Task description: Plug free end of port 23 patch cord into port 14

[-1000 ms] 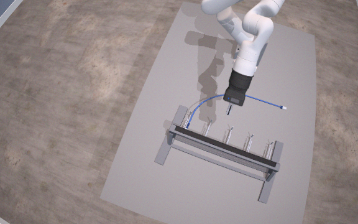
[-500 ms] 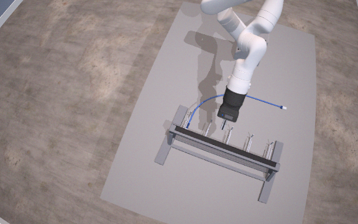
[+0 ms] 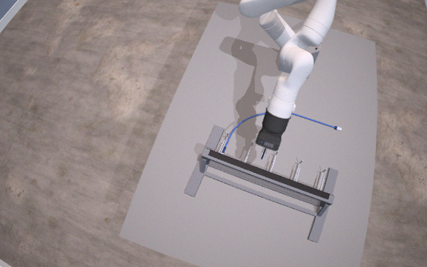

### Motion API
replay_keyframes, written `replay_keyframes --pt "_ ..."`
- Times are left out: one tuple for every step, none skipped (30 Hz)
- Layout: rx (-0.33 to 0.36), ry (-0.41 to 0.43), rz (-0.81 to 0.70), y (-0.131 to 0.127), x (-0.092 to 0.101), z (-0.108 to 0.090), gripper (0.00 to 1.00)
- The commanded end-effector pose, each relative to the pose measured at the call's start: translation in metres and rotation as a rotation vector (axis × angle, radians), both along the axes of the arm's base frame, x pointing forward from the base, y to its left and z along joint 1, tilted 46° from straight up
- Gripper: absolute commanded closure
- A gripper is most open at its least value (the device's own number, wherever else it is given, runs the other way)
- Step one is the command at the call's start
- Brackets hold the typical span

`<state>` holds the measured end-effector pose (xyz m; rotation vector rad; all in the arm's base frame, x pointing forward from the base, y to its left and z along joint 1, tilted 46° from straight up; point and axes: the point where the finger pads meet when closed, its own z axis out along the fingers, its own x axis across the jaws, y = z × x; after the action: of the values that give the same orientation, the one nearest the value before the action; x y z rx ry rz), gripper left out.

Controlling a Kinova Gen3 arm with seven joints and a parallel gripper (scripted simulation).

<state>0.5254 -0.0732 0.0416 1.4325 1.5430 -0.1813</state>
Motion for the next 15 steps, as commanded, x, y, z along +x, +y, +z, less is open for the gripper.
replay_keyframes --pt "-0.006 -0.001 0.003 -0.0017 0.002 -0.0001 1.0" --pt "-0.006 -0.002 0.003 -0.0017 0.0022 0.0 1.0" --pt "-0.006 -0.002 0.003 -0.0017 0.0024 0.0001 1.0" --pt "-0.006 -0.003 0.003 -0.0017 0.0025 0.0002 1.0" --pt "-0.006 -0.003 0.003 -0.0017 0.0026 0.0003 1.0" --pt "-0.006 -0.003 0.003 -0.0018 0.0026 0.0004 1.0" --pt "-0.006 -0.003 0.003 -0.0018 0.0026 0.0004 1.0" --pt "-0.006 -0.003 0.003 -0.0018 0.0026 0.0004 1.0" --pt "-0.007 -0.004 0.003 -0.0019 0.0026 0.0005 1.0" --pt "-0.007 -0.004 0.003 -0.0018 0.0027 0.0006 1.0" --pt "-0.007 -0.004 0.003 -0.0018 0.0029 0.0007 1.0" --pt "-0.007 -0.005 0.003 -0.0018 0.003 0.0008 1.0" --pt "-0.007 -0.005 0.003 -0.0018 0.0031 0.0009 1.0" --pt "-0.007 -0.006 0.003 -0.0018 0.0032 0.001 1.0" --pt "-0.007 -0.006 0.003 -0.0018 0.0032 0.0012 1.0"
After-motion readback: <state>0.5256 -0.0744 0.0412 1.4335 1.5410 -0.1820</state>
